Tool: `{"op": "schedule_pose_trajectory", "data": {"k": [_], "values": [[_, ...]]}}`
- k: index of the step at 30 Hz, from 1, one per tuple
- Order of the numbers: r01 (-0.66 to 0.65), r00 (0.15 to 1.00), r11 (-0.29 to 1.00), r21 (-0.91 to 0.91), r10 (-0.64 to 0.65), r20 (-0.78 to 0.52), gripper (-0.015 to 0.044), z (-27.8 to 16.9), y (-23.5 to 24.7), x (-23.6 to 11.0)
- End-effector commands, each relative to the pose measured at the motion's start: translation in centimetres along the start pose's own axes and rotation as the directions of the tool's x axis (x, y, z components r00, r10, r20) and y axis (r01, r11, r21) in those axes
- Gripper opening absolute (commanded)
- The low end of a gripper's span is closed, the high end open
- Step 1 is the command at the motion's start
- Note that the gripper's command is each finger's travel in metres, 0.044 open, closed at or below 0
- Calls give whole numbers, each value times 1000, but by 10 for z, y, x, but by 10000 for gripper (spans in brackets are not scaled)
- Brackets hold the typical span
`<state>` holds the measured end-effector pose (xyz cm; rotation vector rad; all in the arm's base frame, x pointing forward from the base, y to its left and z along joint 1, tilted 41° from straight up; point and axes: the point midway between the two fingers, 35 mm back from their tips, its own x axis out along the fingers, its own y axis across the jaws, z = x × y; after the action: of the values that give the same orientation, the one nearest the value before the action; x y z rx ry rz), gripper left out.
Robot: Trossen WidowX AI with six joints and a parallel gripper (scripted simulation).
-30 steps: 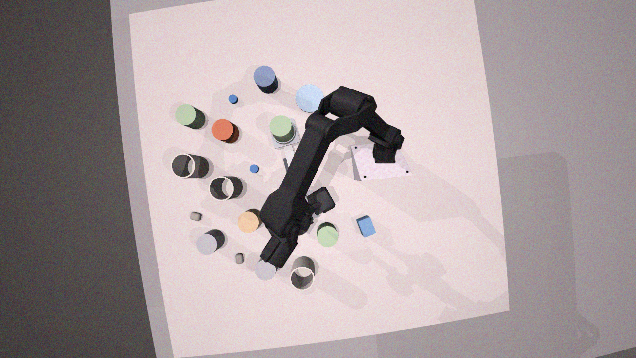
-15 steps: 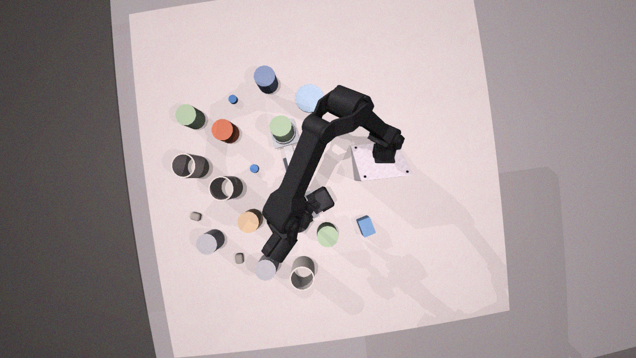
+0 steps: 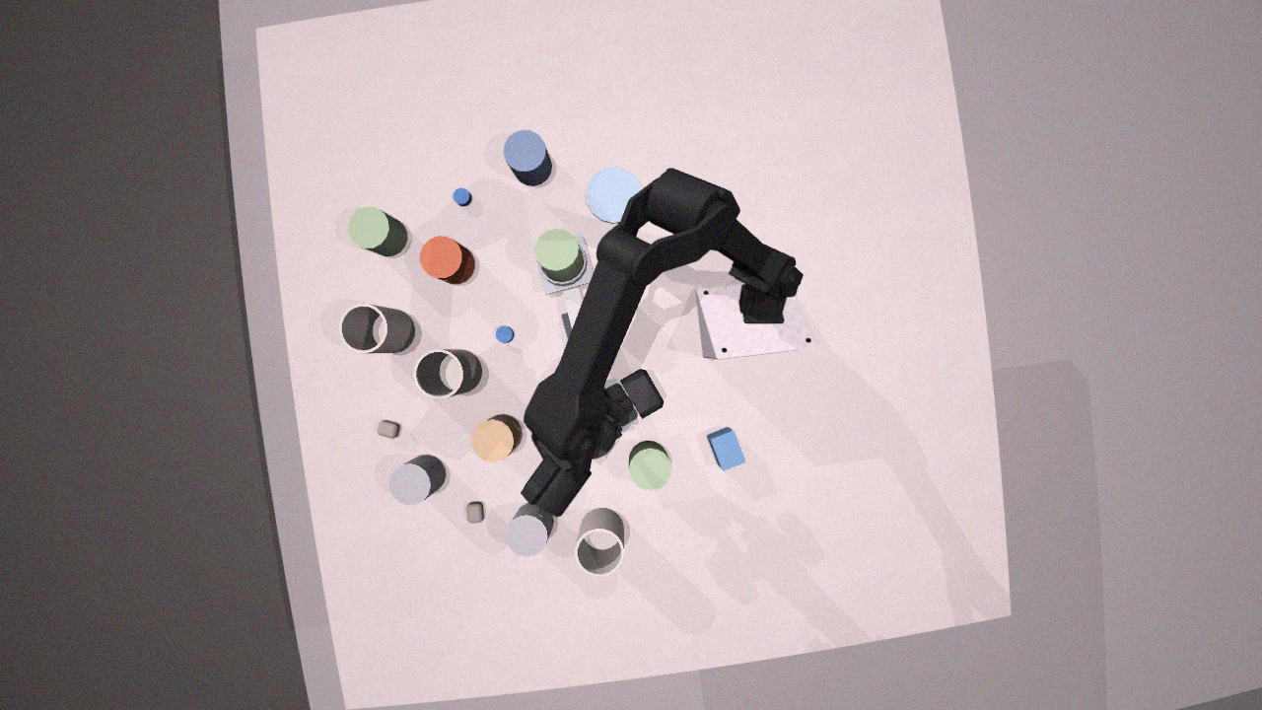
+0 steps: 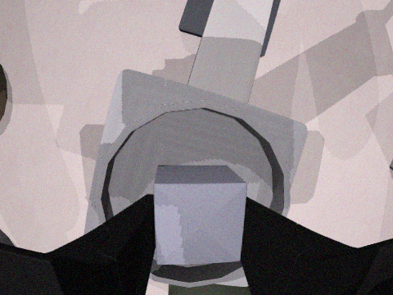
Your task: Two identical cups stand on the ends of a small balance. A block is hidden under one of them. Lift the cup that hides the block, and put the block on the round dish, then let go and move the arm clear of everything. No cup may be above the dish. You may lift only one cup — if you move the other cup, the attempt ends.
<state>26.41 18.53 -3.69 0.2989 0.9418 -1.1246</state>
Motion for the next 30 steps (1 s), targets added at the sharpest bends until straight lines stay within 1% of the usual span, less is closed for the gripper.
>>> {"op": "schedule_pose_trajectory", "data": {"k": [1,2,6,25,30], "values": [[-1,1000,1000,-5,1,4,108,0,0,1],[-1,1000,1000,-5,1,4,102,0,0,1],[-1,1000,1000,-5,1,4,0,0,1,-6],[-1,1000,1000,-6,1,2,0,0,0,-91],[-1,1000,1000,-6,1,1,0,1,0,-94]]}}
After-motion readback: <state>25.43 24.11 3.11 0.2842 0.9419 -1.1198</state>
